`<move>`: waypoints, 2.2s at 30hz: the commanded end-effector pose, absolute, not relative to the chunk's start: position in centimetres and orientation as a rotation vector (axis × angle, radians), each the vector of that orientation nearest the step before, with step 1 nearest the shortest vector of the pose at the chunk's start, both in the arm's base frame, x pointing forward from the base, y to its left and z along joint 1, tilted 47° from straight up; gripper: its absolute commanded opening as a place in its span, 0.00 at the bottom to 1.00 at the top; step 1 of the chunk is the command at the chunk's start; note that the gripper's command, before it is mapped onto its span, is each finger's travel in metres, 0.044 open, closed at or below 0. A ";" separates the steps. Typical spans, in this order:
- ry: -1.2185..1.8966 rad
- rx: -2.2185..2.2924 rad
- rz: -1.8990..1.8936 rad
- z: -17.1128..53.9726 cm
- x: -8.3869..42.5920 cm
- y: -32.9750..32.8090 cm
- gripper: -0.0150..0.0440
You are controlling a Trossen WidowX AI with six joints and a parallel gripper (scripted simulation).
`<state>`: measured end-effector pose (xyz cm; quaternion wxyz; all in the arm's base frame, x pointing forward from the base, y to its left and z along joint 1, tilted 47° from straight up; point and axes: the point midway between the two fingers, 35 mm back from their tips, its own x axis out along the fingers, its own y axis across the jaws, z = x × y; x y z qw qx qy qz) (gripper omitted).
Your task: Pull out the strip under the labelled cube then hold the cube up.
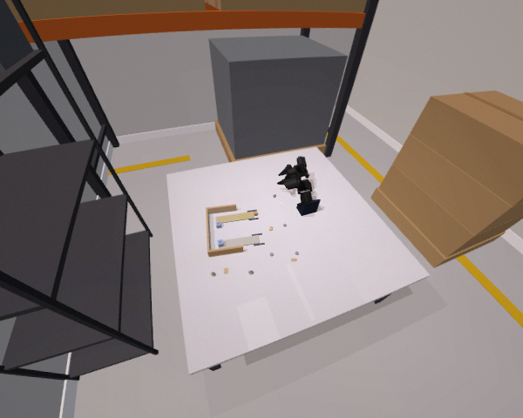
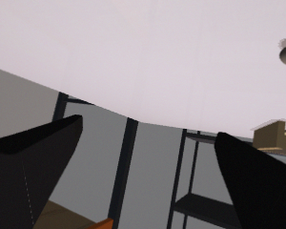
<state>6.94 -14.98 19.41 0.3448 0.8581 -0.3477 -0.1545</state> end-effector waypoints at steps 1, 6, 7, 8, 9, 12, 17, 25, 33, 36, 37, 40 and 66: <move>-0.898 2.225 -0.405 19.4 7.0 -15.0 0.93; -0.756 2.136 -0.490 19.5 8.1 -15.9 0.93; -0.721 2.113 -0.509 19.6 8.4 -16.1 0.93; -0.686 2.089 -0.526 19.5 8.8 -16.3 0.93; -0.650 2.063 -0.543 19.5 9.1 -16.4 0.93; -0.540 1.982 -0.590 19.4 10.3 -17.0 0.93; -0.348 1.824 -0.651 19.1 12.7 -17.7 0.93; -0.028 1.492 -0.688 18.0 17.6 -17.7 0.93; 0.271 1.076 -0.646 16.5 23.2 -15.5 0.93; 0.368 0.917 -0.627 15.4 25.3 -14.2 0.93; 0.398 0.863 -0.619 15.1 25.9 -13.6 0.93; 0.481 0.693 -0.591 14.0 27.7 -11.8 0.93; 0.591 -0.792 -0.248 9.4 31.4 10.5 0.93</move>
